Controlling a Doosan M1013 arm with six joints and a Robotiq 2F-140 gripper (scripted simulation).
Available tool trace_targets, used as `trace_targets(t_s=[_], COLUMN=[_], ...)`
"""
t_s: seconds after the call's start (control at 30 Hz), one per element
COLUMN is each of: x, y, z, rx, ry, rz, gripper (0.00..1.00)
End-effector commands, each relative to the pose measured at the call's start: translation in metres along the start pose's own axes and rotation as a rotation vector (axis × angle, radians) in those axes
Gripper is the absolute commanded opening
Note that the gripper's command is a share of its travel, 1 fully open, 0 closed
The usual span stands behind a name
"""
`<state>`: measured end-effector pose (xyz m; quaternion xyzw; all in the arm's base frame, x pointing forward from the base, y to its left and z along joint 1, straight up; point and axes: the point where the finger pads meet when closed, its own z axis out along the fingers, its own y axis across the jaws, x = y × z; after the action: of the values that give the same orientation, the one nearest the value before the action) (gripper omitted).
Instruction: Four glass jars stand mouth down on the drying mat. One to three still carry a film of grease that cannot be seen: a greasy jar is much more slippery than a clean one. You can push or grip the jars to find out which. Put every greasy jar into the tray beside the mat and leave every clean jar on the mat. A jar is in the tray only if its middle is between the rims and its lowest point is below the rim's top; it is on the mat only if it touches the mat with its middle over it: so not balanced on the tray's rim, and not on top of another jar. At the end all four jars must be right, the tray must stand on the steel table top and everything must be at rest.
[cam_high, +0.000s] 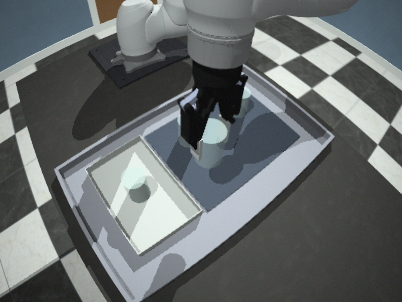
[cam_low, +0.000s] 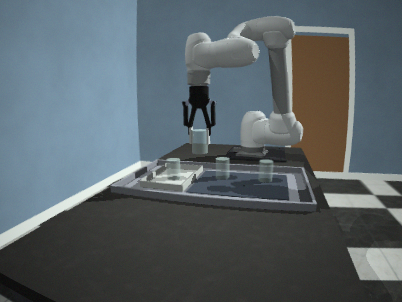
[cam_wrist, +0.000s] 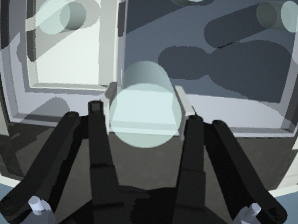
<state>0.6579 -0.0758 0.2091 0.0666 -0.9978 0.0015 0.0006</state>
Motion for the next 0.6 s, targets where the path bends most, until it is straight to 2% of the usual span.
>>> trace_targets(t_s=[0.0, 0.57], x=[0.000, -0.001], y=[-0.004, -0.054], z=[0.000, 0.000], rx=[0.000, 0.000], ry=[0.000, 0.000], rz=[0.000, 0.000], gripper=[0.00, 0.00])
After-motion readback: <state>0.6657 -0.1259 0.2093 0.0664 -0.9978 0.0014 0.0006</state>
